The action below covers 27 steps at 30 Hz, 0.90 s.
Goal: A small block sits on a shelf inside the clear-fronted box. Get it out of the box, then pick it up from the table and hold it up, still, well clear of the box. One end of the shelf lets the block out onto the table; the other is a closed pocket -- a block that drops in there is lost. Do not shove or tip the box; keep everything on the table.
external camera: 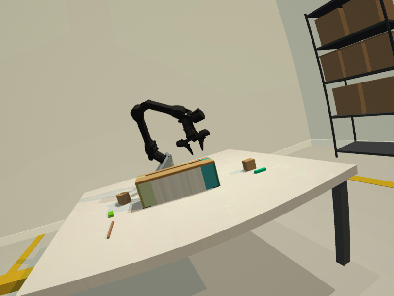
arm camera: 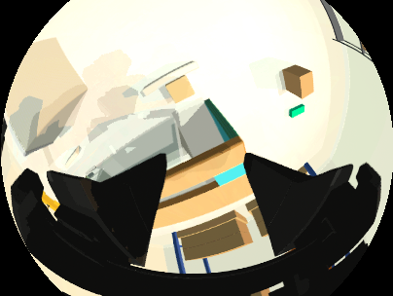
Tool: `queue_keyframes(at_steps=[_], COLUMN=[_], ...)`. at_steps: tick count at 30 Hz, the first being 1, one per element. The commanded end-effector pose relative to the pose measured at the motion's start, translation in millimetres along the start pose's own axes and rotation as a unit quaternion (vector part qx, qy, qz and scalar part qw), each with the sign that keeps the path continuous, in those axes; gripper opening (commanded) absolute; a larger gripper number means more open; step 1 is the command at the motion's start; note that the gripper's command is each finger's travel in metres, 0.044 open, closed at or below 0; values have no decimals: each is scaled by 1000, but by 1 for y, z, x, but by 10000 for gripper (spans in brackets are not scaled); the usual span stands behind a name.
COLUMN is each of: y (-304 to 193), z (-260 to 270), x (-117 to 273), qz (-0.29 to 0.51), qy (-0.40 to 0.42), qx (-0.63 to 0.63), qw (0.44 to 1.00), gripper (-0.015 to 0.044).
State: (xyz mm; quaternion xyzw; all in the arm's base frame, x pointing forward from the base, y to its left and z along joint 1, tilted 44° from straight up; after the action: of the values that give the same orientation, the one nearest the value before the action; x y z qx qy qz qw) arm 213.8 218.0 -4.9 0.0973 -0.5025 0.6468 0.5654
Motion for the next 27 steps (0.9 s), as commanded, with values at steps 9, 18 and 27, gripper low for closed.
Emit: queue_keyframes(at_steps=[9, 18, 27], y=[11, 21, 37], z=[-4, -3, 9], x=[4, -35, -86], qz=[33, 33, 35], qy=[10, 9, 12], qx=[233, 234, 233], qw=[972, 972, 972], gripper=[285, 285, 285])
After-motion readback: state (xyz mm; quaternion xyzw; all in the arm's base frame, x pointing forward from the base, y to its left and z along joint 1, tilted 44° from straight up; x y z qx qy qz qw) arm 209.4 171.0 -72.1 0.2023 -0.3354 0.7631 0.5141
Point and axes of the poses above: the point midway between the two fingers, 35 mm back from their tips, its own x axis back along the fingers, its own z axis across the jaws, y = z × x, the point moved 10 cm from there along x, back along the fingers, and after that the axes turned 4 degrees about x, right-handed, at the moved point
